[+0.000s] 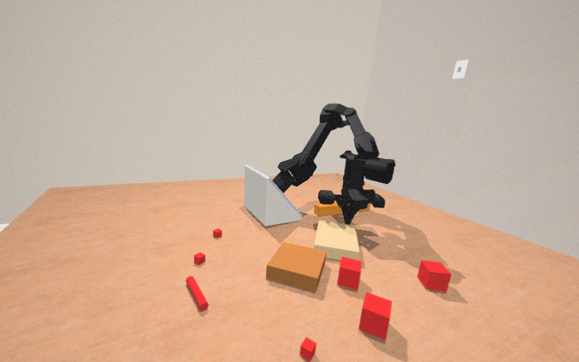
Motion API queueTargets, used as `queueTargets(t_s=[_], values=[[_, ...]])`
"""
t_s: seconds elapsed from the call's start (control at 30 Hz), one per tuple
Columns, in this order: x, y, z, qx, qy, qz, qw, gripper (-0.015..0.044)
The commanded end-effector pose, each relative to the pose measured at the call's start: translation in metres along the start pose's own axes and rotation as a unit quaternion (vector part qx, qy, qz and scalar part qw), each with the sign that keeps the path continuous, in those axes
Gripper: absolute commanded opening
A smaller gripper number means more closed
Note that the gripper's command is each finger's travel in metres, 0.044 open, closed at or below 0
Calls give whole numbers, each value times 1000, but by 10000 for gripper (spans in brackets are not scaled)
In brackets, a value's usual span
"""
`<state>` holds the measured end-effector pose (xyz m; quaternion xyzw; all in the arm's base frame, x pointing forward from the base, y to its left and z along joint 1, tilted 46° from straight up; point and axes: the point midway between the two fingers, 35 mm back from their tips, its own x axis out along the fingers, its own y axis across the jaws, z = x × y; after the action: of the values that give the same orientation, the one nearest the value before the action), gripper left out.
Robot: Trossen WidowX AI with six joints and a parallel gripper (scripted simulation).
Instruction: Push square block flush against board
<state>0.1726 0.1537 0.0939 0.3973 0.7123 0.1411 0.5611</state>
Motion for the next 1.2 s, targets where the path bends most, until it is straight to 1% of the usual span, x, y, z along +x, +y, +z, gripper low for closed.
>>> queueTargets(t_s=[0.0, 0.17, 0.2, 0.4, 0.53, 0.7, 0.8, 1.0, 1.17], values=[[2, -3, -7, 3, 3, -4, 1000, 0], [2, -3, -14, 3, 3, -3, 1000, 0], [-1, 0, -9, 0, 1, 1, 1000, 0], [-51, 0, -8, 4, 3, -4, 1000, 0], [-53, 0, -9, 4, 3, -4, 1000, 0], [-53, -1, 17, 3, 3, -4, 1000, 0], [-51, -1, 18, 6, 2, -4, 1000, 0], [-4, 0, 18, 95, 2, -4, 995, 0], [2, 0, 17, 106, 3, -3, 994, 0]])
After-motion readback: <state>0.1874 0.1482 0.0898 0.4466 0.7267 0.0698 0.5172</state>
